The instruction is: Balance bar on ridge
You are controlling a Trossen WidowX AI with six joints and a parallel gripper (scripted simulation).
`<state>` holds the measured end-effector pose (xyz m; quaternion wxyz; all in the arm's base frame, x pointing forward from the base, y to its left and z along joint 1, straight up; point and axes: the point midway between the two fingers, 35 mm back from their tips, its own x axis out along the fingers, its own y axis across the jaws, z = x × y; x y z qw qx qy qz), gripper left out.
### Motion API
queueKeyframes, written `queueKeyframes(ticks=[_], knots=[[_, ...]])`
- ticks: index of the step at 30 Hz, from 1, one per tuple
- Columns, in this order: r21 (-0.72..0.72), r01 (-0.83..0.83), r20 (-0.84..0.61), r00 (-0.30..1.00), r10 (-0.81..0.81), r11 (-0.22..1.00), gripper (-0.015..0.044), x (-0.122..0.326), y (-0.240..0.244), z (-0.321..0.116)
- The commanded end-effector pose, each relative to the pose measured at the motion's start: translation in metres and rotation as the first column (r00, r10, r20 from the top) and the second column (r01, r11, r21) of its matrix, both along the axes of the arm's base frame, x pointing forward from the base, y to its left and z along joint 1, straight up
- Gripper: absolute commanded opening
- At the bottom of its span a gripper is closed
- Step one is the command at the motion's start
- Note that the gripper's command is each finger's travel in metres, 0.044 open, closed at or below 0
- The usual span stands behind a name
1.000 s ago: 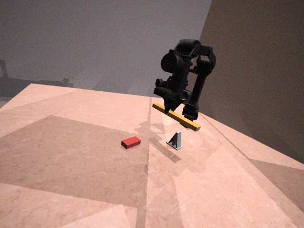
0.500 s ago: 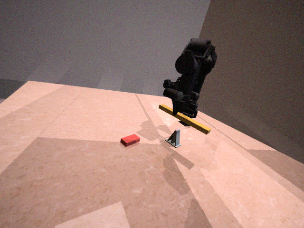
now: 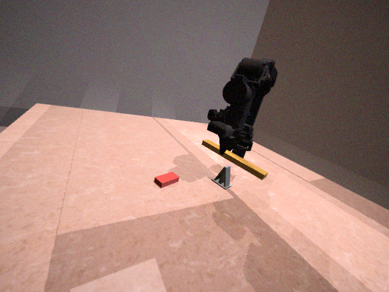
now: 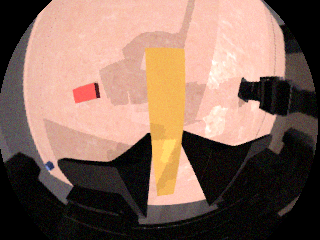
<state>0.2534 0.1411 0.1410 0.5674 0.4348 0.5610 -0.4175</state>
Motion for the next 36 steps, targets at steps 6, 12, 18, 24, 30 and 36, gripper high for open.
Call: queueKeyframes(ticks=[6, 12, 18, 24, 30, 36], knots=[[-0.001, 0.006, 0.001, 1.0, -0.006, 1.0, 0.0, 0.0, -0.001, -0.016], [-0.001, 0.006, 0.001, 1.0, -0.006, 1.0, 0.0, 0.0, -0.001, -0.02], [-0.001, 0.006, 0.001, 1.0, -0.006, 1.0, 0.0, 0.0, -0.001, -0.019], [-0.001, 0.006, 0.001, 1.0, -0.006, 1.0, 0.0, 0.0, -0.001, -0.02], [-0.001, 0.006, 0.001, 1.0, -0.006, 1.0, 0.0, 0.0, -0.001, -0.02], [-0.001, 0.006, 0.001, 1.0, -0.006, 1.0, 0.0, 0.0, -0.001, -0.021]])
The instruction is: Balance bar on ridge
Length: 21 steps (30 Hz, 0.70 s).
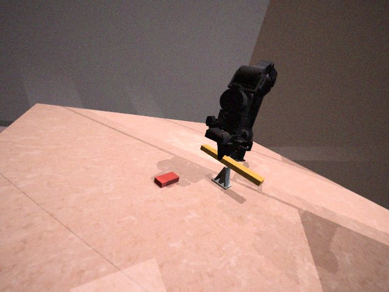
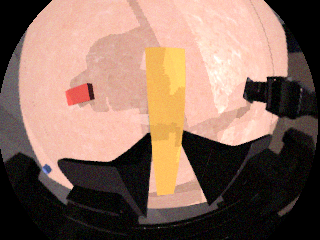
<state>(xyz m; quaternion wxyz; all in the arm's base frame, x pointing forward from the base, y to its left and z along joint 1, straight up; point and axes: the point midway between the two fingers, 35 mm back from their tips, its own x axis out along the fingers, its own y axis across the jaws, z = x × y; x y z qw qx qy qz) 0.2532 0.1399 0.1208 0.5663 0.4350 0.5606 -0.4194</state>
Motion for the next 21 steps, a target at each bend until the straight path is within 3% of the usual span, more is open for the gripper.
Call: queueKeyframes(ticks=[1, 21], knots=[[0.0, 0.002, 0.003, 1.0, -0.002, 1.0, 0.0, 0.0006, 0.0, -0.0004], [0.0, 0.002, 0.003, 1.0, -0.002, 1.0, 0.0, 0.0006, 0.0001, -0.0021]])
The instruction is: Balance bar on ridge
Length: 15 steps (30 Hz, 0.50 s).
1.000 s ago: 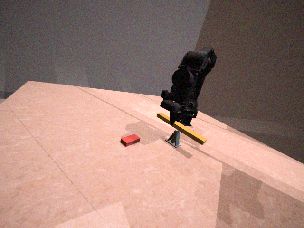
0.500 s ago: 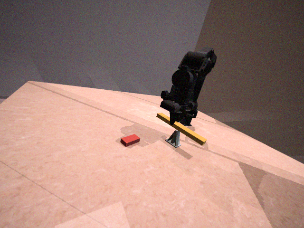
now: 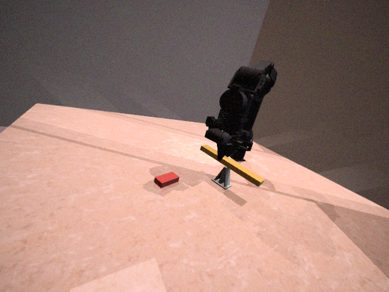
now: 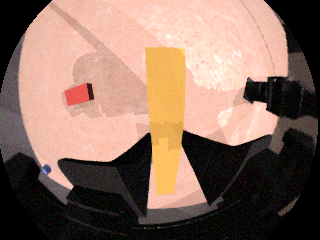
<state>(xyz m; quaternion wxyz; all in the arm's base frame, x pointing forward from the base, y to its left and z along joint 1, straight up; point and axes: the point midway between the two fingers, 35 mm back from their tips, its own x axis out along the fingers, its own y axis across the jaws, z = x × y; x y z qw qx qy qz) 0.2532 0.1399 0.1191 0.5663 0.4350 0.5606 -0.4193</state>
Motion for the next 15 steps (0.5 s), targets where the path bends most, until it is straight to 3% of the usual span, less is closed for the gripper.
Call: queueKeyframes(ticks=[1, 15], knots=[[0.0, 0.002, 0.003, 1.0, -0.002, 1.0, 0.0, 0.0006, 0.0001, -0.0005], [0.0, 0.002, 0.003, 1.0, -0.002, 1.0, 0.0, 0.0006, 0.0001, -0.0017]])
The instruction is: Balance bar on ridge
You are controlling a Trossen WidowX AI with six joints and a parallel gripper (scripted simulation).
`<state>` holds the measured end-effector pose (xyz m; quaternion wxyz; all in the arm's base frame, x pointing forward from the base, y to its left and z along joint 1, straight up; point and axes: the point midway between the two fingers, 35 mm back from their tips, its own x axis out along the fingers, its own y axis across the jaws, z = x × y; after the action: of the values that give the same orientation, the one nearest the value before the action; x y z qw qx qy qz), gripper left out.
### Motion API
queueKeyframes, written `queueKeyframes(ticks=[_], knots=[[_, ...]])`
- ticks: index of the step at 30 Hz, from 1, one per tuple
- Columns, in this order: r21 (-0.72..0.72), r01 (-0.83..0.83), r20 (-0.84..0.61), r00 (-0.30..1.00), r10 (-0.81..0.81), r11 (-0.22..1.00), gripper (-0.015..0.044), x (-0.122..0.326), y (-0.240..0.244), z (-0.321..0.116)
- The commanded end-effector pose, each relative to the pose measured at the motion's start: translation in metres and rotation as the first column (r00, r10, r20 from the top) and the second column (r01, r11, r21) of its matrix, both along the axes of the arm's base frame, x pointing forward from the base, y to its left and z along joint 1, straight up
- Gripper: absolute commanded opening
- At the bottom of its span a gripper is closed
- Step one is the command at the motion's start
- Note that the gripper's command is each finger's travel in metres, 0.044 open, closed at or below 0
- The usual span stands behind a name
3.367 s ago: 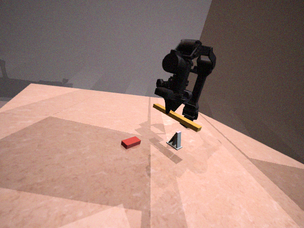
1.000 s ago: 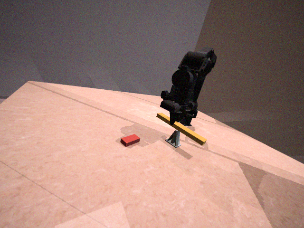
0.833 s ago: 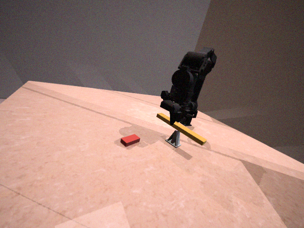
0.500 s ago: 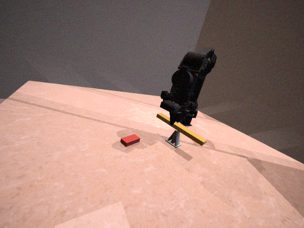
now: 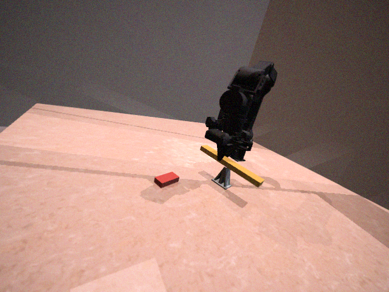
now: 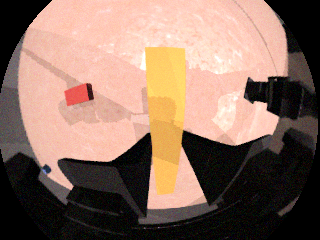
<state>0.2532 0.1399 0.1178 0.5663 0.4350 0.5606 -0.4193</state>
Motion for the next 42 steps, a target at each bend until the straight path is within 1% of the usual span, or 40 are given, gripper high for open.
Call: queueKeyframes(ticks=[1, 42], knots=[[0.0, 0.002, 0.003, 1.0, -0.002, 1.0, 0.0, 0.0005, 0.0001, -0.0005], [0.0, 0.002, 0.003, 1.0, -0.002, 1.0, 0.0, 0.0004, 0.0001, -0.0039]])
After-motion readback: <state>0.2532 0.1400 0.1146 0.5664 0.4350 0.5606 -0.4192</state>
